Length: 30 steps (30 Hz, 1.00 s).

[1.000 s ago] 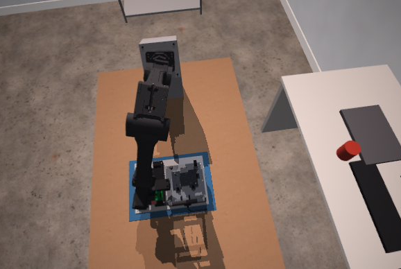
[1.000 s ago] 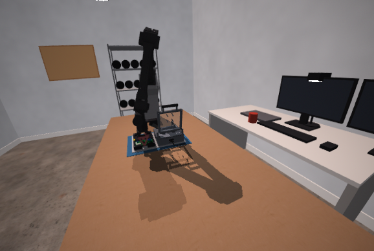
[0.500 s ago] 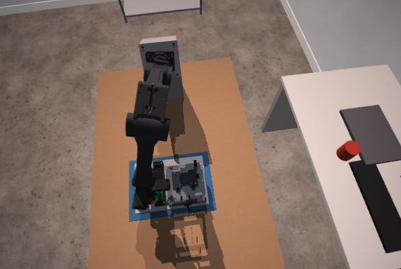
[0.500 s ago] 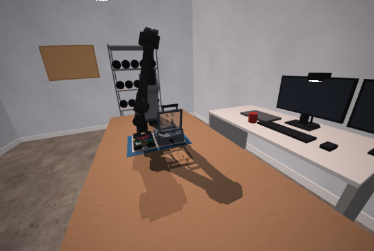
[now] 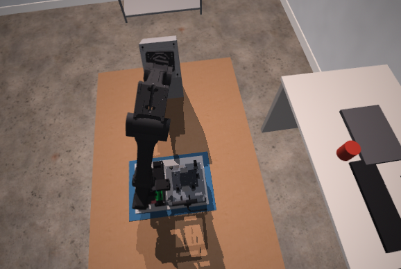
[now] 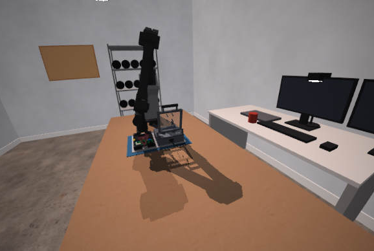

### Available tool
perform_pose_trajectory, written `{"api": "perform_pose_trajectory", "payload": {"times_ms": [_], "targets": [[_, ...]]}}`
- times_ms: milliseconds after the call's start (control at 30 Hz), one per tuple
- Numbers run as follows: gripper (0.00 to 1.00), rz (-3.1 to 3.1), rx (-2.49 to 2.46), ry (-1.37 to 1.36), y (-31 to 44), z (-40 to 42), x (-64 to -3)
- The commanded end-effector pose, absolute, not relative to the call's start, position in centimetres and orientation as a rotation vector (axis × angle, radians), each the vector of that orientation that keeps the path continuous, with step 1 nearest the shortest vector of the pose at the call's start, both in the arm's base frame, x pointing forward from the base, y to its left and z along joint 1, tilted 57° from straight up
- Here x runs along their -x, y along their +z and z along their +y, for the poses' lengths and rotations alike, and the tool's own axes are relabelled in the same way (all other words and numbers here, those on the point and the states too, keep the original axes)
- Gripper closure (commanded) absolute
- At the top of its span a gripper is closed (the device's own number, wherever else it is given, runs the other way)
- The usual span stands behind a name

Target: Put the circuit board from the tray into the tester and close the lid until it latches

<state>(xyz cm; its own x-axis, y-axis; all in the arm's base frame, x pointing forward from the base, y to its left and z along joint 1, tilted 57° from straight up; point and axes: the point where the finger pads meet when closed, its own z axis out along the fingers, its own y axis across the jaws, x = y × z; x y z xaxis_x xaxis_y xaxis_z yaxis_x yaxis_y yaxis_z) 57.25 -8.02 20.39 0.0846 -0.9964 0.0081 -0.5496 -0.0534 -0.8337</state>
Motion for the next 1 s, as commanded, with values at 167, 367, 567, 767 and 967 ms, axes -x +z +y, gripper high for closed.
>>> {"api": "perform_pose_trajectory", "payload": {"times_ms": [167, 367, 567, 767, 967], "targets": [[0.22, 1.528, 1.674, -0.836, 20.82, -7.17, -58.17], [0.26, 1.528, 1.674, -0.836, 20.82, -7.17, -58.17], [0.26, 1.528, 1.674, -0.836, 20.82, -7.17, -58.17], [0.28, 1.528, 1.674, -0.836, 20.82, -7.17, -58.17], [0.28, 1.528, 1.674, -0.836, 20.82, -7.17, -58.17]]}}
